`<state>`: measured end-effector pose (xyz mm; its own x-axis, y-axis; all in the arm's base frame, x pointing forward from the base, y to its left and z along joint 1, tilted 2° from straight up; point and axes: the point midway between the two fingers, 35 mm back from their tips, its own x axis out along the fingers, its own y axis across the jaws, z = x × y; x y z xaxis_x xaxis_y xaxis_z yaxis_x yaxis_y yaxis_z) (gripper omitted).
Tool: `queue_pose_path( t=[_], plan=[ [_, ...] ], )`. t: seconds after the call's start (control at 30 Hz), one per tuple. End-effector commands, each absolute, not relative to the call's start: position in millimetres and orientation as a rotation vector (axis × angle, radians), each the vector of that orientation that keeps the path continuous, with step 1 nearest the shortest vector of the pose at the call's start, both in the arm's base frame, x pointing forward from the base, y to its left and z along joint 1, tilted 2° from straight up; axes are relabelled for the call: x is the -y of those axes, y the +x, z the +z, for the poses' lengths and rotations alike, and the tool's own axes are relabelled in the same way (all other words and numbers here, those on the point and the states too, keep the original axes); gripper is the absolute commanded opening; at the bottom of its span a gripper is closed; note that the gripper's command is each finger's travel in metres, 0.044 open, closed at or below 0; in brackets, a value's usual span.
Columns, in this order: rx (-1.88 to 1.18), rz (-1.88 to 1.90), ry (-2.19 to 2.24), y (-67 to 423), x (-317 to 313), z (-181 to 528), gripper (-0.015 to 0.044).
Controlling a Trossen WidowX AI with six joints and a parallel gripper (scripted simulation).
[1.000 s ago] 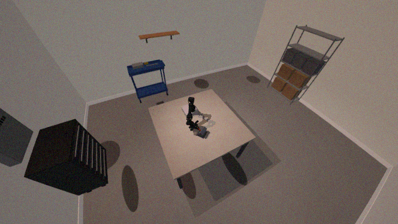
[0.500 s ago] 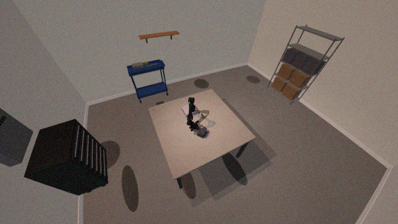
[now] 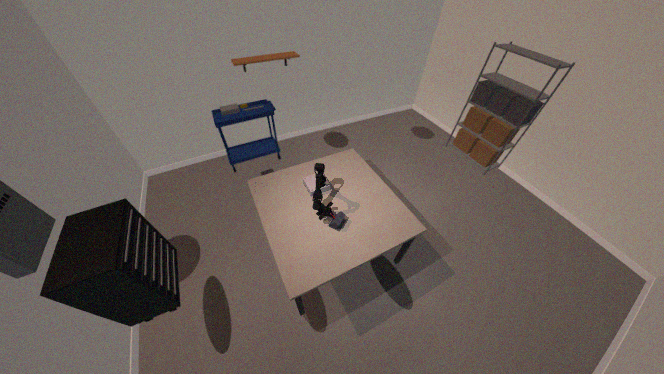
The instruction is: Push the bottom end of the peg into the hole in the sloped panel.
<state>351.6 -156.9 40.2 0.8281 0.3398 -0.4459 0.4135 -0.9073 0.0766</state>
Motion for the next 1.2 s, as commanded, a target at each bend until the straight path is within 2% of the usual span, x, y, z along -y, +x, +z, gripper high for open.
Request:
queue_pose_path(
  t=[0.0, 0.33, 0.9, 1.17],
  plan=[
    [-0.593, -0.649, 2.843, 353.0, 156.2, 37.4, 0.0],
    [-0.592, -0.645, 2.839, 352.3, 156.5, 39.6, 0.0],
    [-0.592, -0.648, 2.838, 349.5, 158.4, 40.7, 0.044],
    [-0.593, -0.66, 2.834, 340.2, 164.3, 44.2, 0.044]
  ],
)
